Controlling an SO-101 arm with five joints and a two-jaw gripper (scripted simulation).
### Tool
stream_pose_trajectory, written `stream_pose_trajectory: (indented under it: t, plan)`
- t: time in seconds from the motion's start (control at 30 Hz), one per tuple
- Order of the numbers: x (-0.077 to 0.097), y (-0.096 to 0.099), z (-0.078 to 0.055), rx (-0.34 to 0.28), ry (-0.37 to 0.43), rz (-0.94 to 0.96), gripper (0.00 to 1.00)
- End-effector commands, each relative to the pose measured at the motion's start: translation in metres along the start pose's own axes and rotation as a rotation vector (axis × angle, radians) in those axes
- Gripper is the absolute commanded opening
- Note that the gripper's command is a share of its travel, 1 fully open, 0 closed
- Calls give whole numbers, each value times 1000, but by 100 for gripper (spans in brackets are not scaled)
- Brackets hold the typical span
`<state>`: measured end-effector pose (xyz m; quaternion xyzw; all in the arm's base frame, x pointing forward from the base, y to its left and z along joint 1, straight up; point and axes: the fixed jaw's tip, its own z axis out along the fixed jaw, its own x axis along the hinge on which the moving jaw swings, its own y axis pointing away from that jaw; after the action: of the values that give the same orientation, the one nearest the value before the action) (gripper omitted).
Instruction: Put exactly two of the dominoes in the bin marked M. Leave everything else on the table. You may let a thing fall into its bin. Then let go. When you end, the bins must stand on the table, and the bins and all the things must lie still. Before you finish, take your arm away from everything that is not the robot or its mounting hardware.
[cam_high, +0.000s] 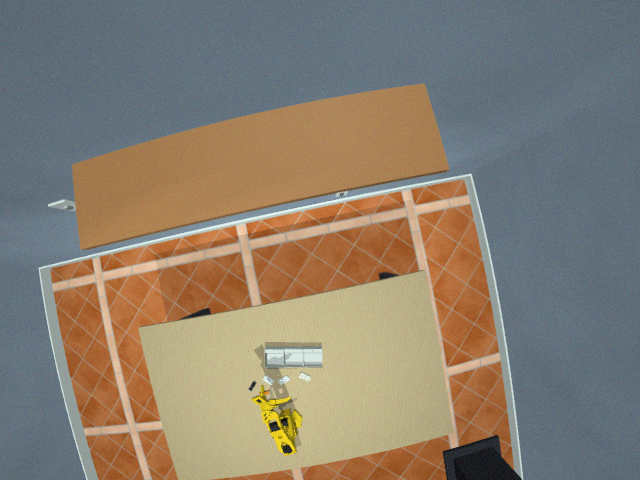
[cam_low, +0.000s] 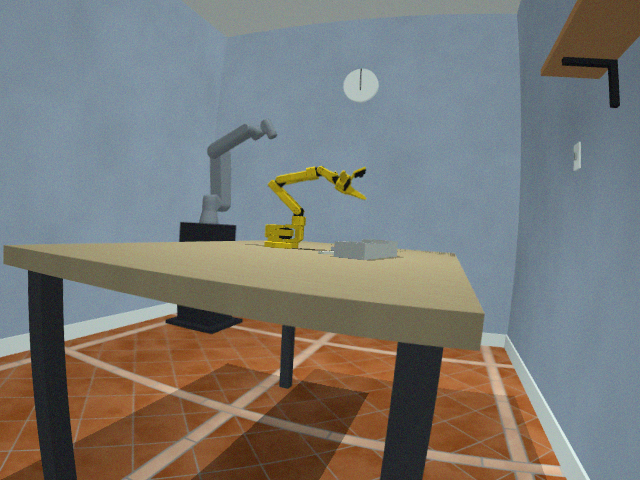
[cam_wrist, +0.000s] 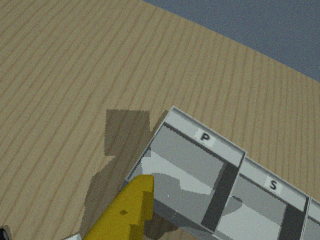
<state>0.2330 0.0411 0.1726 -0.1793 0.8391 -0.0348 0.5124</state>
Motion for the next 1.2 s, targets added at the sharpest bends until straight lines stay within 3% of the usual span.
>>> stream_pose_trajectory:
  t: [0.0,1.17]
  plan:
    - [2,0,0,-8,22,-40,100]
    - [41,11,7,-110,241,-293,100]
